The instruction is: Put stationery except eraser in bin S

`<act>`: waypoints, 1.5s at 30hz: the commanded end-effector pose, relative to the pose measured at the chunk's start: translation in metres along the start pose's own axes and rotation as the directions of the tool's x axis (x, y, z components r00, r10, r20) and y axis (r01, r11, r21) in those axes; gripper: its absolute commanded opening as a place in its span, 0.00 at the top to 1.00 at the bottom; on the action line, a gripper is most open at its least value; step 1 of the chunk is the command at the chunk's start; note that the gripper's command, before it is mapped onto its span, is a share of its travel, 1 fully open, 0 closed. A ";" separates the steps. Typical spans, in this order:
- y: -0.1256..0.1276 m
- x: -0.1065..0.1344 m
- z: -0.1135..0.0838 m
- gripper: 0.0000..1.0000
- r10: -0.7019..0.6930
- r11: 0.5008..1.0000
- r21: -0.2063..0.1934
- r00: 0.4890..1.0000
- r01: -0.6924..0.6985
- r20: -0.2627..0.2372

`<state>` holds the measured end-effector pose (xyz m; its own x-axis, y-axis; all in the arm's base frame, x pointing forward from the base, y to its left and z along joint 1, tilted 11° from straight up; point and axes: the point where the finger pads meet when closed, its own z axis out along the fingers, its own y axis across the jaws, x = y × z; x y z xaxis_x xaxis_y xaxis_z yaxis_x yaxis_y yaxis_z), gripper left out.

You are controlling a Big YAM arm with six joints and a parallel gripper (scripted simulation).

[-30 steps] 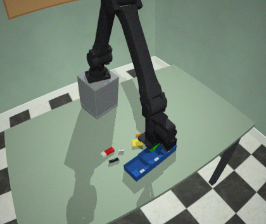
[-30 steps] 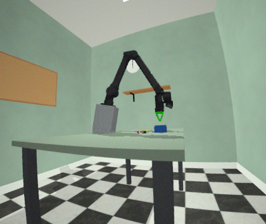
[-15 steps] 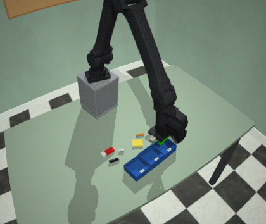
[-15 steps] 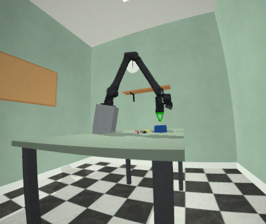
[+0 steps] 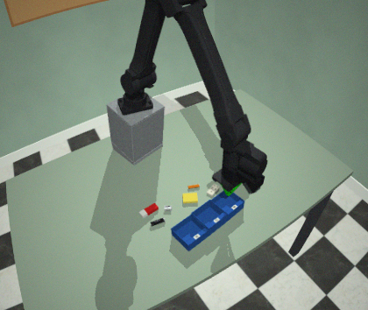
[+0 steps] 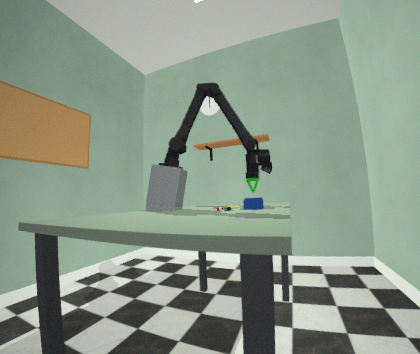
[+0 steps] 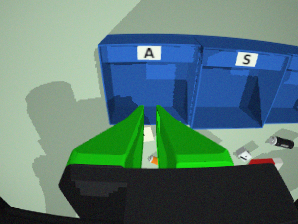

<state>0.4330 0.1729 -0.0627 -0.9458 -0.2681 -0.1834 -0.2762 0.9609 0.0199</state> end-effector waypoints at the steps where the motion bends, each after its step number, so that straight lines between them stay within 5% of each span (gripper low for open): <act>1: 0.004 -0.025 0.000 0.91 0.011 1.000 -0.003 0.999 -0.010 0.045; 14: 0.004 -0.023 0.037 0.91 0.007 1.000 -0.002 0.999 -0.007 0.041; 17: 0.005 -0.029 0.030 0.91 0.007 1.000 -0.005 0.998 -0.007 0.063; 23: 0.004 -0.021 0.056 0.91 0.007 1.000 -0.002 0.999 -0.007 0.039; 29: 0.005 -0.034 0.040 0.91 0.007 1.000 -0.006 0.997 -0.007 0.078; 34: 0.002 -0.016 0.051 0.91 0.003 1.000 -0.002 0.999 -0.003 0.032; 45: 0.002 -0.016 0.051 0.91 0.003 1.000 -0.002 0.999 -0.003 0.032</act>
<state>0.4442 0.1777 -0.1207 -0.9466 -0.2670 -0.1805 -0.2749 0.9613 0.0199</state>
